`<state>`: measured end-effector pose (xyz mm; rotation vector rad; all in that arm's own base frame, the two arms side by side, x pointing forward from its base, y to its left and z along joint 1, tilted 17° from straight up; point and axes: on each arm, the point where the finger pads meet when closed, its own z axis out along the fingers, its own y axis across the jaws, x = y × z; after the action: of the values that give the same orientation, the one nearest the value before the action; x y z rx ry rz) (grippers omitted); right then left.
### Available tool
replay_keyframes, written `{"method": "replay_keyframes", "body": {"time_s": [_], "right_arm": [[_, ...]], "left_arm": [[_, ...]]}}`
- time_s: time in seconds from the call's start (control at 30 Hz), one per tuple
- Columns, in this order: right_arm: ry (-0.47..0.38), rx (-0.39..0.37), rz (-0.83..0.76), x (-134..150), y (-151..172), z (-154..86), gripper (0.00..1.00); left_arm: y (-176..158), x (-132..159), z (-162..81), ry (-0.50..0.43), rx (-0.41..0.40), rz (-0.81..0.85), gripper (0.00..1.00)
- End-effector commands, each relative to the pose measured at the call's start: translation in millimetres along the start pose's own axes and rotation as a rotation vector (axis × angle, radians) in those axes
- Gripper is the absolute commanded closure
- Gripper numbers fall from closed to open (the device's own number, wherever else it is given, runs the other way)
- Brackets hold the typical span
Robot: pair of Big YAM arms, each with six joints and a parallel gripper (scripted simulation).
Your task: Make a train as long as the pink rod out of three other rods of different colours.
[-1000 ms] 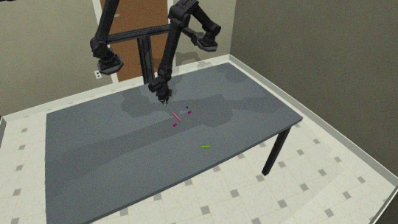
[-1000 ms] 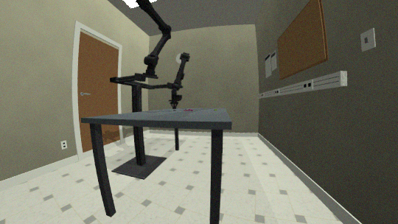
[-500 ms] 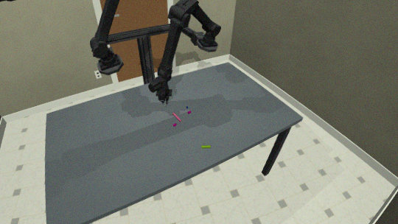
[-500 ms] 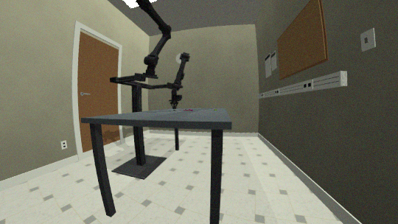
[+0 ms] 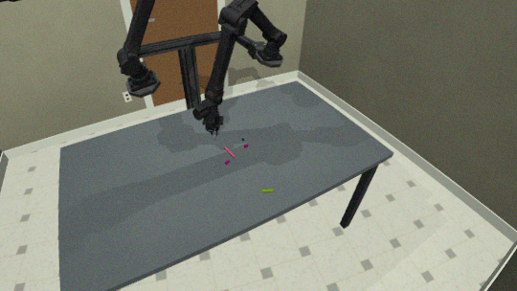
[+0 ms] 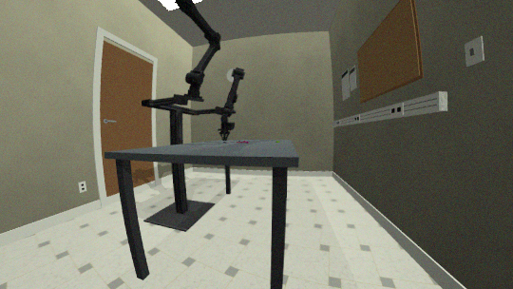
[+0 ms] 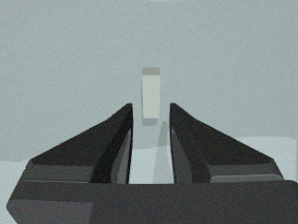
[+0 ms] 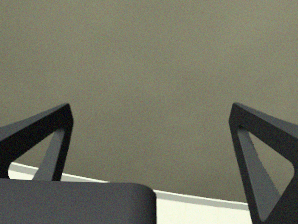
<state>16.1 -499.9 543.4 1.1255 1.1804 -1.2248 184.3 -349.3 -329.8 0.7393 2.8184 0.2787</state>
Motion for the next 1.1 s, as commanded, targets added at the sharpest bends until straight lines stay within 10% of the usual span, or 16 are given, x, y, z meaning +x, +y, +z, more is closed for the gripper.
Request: {"method": "replay_keyframes", "body": {"time_s": [0.0, 1.07], "right_arm": [[-0.061, 0.024, 0.010, -23.8, -10.9, -7.5, 0.00], [-0.061, 0.024, 0.010, -23.8, -10.9, -7.5, 0.00]], "left_arm": [[-4.6, 2.5, 0.7, -0.013, 0.006, 0.004, 0.77], [-2.9, 4.7, 5.3, -0.007, 0.001, 0.005, 0.77]]}}
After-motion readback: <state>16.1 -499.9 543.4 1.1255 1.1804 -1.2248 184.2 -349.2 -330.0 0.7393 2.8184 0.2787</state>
